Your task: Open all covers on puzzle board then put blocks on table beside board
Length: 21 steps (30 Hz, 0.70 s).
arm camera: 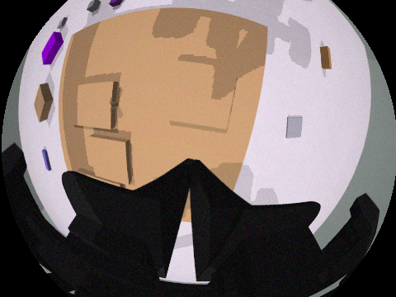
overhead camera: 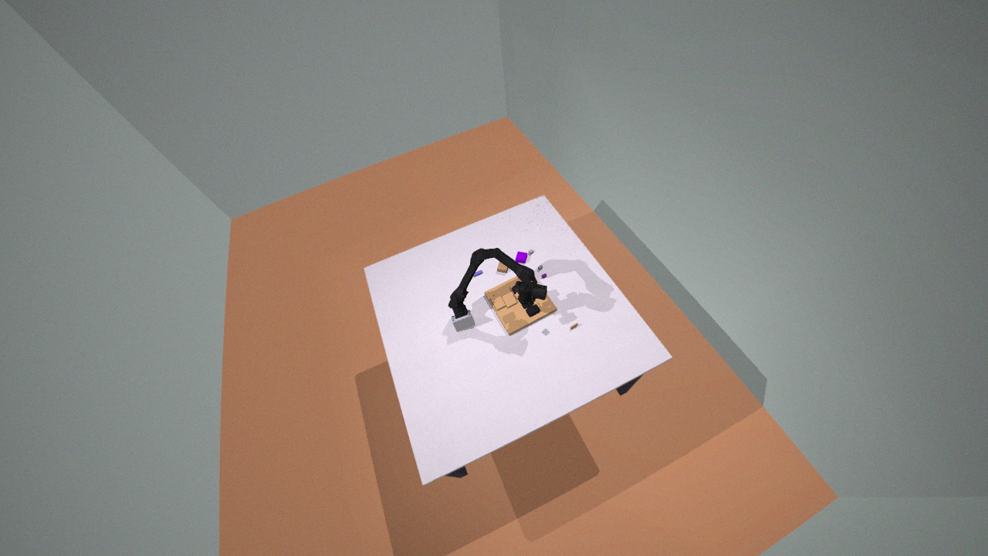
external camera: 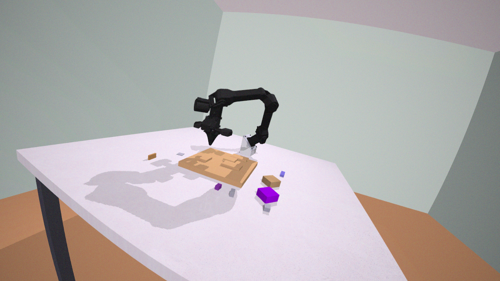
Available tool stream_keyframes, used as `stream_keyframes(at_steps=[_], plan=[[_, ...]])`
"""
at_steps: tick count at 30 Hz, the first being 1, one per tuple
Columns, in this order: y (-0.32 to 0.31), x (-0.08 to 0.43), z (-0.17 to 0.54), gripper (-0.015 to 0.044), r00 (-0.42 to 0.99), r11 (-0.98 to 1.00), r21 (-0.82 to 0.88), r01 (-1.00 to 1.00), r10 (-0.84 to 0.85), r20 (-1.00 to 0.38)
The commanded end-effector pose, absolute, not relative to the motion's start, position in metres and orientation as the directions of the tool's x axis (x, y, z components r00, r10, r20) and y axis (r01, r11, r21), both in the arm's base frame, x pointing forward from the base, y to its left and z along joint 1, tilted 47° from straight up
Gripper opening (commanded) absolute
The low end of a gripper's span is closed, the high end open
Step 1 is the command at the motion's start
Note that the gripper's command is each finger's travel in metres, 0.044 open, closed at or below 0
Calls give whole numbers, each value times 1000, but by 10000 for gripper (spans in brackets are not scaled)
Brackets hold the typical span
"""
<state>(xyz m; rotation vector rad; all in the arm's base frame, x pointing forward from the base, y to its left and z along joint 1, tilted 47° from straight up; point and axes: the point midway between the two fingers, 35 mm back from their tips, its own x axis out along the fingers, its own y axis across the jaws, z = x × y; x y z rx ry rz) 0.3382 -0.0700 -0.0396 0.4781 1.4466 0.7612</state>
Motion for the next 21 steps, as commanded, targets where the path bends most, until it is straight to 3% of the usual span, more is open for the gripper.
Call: stream_keyframes(at_steps=[1, 21], plan=[[-68, 338, -42, 0, -40, 682, 710, -175, 716, -697], [-53, 339, -56, 0, -40, 682, 710, -175, 716, -697]])
